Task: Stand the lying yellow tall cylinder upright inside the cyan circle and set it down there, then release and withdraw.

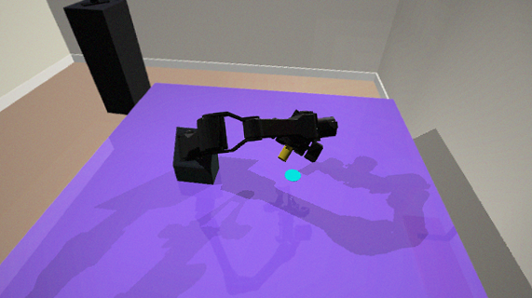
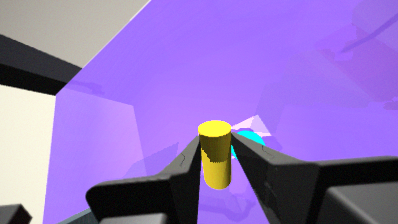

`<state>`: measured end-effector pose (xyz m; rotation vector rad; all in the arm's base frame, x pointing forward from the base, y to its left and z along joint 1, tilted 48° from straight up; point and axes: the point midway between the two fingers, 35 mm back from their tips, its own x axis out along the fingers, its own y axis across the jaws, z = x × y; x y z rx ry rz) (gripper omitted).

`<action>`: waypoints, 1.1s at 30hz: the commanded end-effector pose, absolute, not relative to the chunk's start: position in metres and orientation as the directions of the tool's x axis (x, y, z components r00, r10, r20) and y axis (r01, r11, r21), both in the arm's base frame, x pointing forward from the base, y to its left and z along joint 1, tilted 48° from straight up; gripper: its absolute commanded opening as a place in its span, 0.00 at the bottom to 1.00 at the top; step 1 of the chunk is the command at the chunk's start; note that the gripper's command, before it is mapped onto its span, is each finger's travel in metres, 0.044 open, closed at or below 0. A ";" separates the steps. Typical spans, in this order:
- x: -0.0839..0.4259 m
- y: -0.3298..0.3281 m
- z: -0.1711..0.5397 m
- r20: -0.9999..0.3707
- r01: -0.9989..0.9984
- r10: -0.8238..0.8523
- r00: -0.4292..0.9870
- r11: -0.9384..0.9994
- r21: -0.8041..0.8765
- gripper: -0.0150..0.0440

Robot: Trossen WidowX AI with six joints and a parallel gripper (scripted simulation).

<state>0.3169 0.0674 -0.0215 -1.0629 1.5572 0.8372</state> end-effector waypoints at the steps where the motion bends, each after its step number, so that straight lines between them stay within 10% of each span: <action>1: 0.316 0.068 -0.021 -0.981 -0.933 -0.179 -0.076 0.360 0.007 0.43; 33: 0.317 0.067 -0.020 -0.999 -0.944 0.049 -0.015 0.329 0.030 0.43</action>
